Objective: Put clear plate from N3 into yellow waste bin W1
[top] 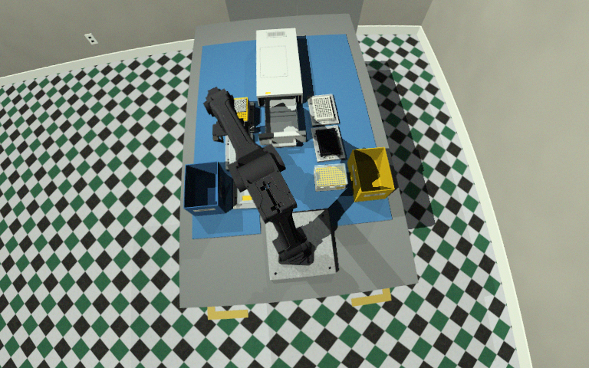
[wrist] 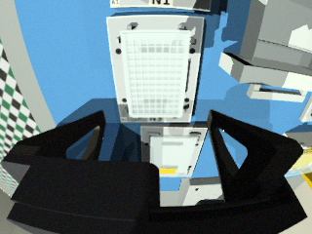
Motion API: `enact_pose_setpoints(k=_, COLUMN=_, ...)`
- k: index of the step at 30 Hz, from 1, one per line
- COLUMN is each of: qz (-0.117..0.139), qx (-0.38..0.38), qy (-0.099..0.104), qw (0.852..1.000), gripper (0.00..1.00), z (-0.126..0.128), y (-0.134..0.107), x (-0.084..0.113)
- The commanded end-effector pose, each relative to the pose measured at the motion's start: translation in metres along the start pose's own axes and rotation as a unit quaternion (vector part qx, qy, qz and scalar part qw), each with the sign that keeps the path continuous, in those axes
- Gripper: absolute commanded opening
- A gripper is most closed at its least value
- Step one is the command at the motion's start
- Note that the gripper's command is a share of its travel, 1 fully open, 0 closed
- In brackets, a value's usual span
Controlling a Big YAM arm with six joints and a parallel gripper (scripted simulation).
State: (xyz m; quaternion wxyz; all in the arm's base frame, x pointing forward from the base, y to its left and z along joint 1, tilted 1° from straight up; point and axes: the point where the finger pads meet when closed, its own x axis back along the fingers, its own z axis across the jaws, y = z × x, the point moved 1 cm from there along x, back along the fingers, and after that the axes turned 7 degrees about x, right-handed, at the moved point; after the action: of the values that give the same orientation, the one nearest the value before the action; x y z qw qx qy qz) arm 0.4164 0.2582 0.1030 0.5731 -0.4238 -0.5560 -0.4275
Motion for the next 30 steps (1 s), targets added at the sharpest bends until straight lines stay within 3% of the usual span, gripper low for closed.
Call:
enact_pose_setpoints(k=1, qz=0.001, qx=-0.003, qy=0.001, qw=1.000, gripper=1.00, z=0.003, y=0.003, x=-0.012)
enact_pose_setpoints(k=6, qz=0.001, qx=-0.002, qy=0.001, qw=1.000, gripper=1.00, z=0.003, y=0.003, x=-0.016)
enact_pose_setpoints(k=7, qz=-0.012, qx=-0.002, qy=0.004, qw=1.000, gripper=1.00, z=0.006, y=0.014, x=-0.008)
enact_pose_setpoints(k=9, qz=0.001, qx=-0.002, qy=0.001, qw=1.000, gripper=1.00, z=0.003, y=0.003, x=-0.020)
enact_pose_setpoints(k=21, qz=0.001, qx=0.000, qy=0.001, qw=1.000, gripper=1.00, z=0.005, y=0.003, x=-0.036)
enact_pose_setpoints(k=24, qz=-0.010, qx=0.000, qy=0.004, qw=1.000, gripper=1.00, z=0.008, y=0.012, x=-0.029)
enact_pose_setpoints(k=26, qz=0.002, qx=0.000, qy=0.001, qw=1.000, gripper=1.00, z=0.005, y=0.002, x=-0.040)
enact_pose_setpoints(k=30, qz=0.002, qx=0.001, qy=0.001, qw=1.000, gripper=1.00, z=0.006, y=0.002, x=-0.046)
